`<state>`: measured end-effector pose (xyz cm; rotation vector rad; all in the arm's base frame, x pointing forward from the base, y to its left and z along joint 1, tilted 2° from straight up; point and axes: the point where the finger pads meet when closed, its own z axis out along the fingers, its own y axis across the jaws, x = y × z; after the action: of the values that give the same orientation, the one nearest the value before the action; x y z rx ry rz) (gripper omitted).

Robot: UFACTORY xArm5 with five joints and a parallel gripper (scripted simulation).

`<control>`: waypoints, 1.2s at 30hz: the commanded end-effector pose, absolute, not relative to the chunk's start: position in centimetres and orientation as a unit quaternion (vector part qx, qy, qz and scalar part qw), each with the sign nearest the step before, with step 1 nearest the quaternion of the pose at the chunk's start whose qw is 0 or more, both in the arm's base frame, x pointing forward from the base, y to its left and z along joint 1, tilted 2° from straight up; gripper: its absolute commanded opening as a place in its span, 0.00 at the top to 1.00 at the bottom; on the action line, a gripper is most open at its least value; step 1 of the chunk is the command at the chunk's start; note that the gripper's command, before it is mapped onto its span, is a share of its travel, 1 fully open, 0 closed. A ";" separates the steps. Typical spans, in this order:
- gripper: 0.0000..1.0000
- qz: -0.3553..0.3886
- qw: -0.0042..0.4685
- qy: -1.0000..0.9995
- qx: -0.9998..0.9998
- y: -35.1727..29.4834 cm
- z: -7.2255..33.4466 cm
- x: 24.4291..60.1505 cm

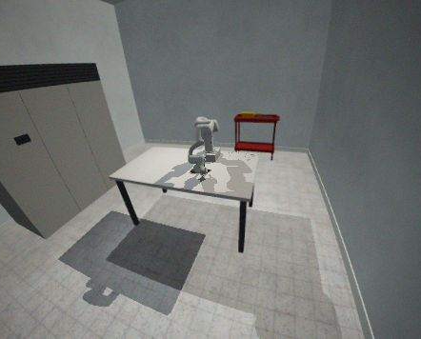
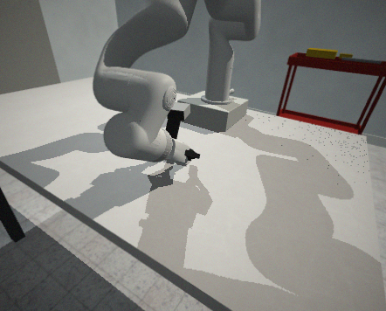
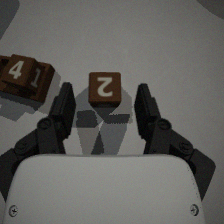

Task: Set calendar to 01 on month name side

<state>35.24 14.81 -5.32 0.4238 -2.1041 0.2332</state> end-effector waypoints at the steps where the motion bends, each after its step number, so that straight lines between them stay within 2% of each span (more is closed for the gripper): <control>1: 0.31 0.095 0.470 -0.860 0.173 14.9 -4.6 35.4; 21: 0.31 0.095 0.470 -0.860 0.173 15.0 0.7 35.6; 32: 0.31 0.095 0.470 -0.860 0.173 15.0 1.2 35.6; 36: 0.31 0.090 0.448 -0.872 0.176 15.0 1.3 35.7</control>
<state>35.52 14.93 1.06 0.4259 -2.1147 0.2314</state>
